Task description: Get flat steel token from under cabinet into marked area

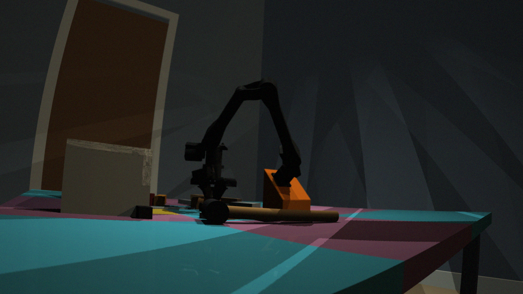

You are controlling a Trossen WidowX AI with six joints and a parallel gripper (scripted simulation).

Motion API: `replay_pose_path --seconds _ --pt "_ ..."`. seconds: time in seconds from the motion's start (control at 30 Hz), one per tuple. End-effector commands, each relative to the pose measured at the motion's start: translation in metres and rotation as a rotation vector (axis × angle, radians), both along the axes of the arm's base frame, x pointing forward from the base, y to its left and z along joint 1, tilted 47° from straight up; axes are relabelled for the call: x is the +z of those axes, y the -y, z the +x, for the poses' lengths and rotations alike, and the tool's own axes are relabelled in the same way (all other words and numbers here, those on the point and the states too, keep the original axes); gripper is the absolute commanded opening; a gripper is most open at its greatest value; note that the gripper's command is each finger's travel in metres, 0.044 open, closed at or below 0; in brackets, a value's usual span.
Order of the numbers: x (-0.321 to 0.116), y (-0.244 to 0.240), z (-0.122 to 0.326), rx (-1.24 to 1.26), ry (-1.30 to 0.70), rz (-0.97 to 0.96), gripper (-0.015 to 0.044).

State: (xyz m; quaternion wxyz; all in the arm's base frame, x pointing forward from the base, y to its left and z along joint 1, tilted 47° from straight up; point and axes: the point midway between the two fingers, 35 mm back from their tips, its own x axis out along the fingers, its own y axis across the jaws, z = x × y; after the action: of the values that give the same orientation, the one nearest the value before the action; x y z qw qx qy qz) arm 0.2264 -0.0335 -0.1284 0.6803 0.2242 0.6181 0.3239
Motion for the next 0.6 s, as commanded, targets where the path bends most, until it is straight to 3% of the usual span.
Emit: replay_pose_path --seconds 0.0,0.57 --pt "0.0 0.0 0.001 0.0 0.001 0.0 0.0" --pt "0.004 -0.003 0.027 -0.004 0.0 0.001 0.0"
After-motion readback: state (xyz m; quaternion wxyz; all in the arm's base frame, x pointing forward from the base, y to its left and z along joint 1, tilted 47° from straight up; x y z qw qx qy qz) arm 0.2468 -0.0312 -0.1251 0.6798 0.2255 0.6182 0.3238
